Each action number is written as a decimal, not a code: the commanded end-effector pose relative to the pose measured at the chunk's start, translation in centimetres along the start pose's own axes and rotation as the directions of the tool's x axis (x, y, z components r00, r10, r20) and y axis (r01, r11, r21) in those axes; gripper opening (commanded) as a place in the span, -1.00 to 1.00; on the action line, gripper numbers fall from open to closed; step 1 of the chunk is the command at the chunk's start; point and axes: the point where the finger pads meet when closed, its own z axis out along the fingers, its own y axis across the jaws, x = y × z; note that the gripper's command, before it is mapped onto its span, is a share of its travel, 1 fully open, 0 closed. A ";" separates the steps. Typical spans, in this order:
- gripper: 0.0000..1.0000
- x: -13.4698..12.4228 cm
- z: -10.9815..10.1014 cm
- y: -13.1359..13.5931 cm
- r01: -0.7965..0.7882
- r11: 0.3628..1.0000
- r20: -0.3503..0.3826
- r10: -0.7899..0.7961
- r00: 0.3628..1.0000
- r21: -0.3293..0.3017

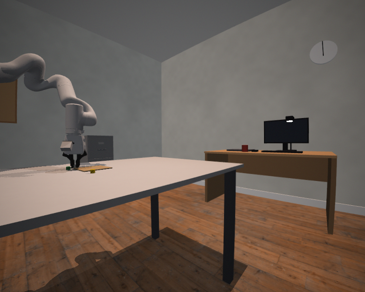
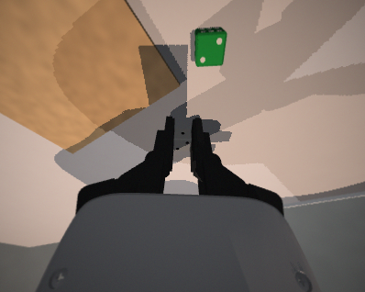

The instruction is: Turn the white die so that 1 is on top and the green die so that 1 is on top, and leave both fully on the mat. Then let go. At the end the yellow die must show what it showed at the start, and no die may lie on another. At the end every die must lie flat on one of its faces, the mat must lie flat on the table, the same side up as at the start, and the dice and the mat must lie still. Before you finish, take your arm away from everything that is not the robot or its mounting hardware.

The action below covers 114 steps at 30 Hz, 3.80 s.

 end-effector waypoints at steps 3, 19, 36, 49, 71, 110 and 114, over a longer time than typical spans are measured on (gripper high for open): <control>-0.78 0.0 -0.1 -0.1 0.000 1.000 0.001 0.000 1.000 0.001; -0.78 0.0 -0.2 -0.1 0.000 1.000 0.001 0.000 1.000 0.001; -0.78 0.0 -9.1 0.0 0.000 1.000 0.001 0.000 1.000 0.001; -0.78 0.0 -10.1 0.0 0.000 1.000 0.001 0.000 1.000 0.001; -0.78 -1.2 -9.9 -0.9 0.410 0.912 0.000 -0.410 0.912 0.001; -0.78 -4.0 -9.6 -2.8 0.989 0.146 -0.001 -0.989 0.146 0.001; -0.78 -4.2 -9.6 -3.0 0.998 0.069 -0.001 -0.998 0.069 0.001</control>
